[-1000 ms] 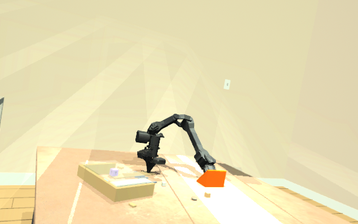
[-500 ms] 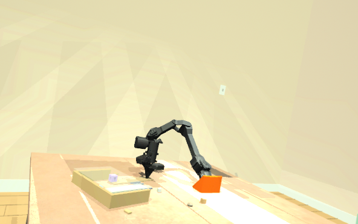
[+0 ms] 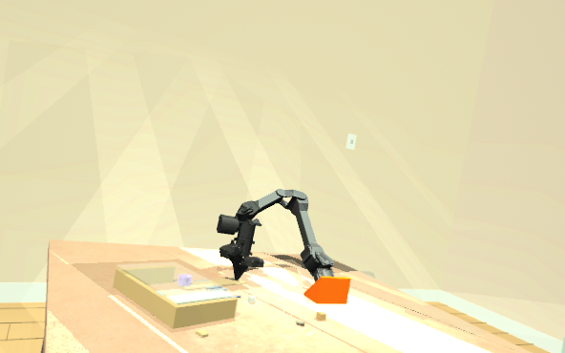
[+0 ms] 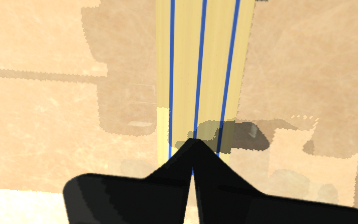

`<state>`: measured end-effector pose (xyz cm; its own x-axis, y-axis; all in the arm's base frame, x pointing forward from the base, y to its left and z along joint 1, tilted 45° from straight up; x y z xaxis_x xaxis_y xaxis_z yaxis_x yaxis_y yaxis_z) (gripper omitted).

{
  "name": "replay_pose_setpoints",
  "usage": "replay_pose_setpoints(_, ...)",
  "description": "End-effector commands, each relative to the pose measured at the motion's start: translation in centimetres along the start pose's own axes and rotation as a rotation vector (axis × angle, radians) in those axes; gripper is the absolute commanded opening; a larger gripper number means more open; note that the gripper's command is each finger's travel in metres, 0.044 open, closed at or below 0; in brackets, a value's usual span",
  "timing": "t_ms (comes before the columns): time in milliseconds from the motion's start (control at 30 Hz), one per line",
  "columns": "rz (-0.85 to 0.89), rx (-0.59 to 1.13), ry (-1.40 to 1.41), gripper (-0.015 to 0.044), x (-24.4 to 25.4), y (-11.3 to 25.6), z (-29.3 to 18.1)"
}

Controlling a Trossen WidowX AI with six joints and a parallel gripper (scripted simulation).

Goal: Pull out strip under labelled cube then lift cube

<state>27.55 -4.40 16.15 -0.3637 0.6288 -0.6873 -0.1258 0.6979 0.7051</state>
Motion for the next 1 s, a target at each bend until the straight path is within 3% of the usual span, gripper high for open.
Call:
replay_pose_setpoints(0,0.006,0.035,0.009,0.0,0.2,-0.7,-1.2)
replay_pose_setpoints(967,0.006,0.036,0.01,0.0,0.3,-0.7,-4.1)
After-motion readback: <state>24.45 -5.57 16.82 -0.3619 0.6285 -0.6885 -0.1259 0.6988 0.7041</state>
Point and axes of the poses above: the point midway between the two fingers, 35 mm back from their tips, its own y axis back along the fingers, its own x axis across the jaws, z = x × y, the point moved 6 cm from there along y, back along the fingers, and after that the axes turned 2 degrees about y, right-handed, at the moved point
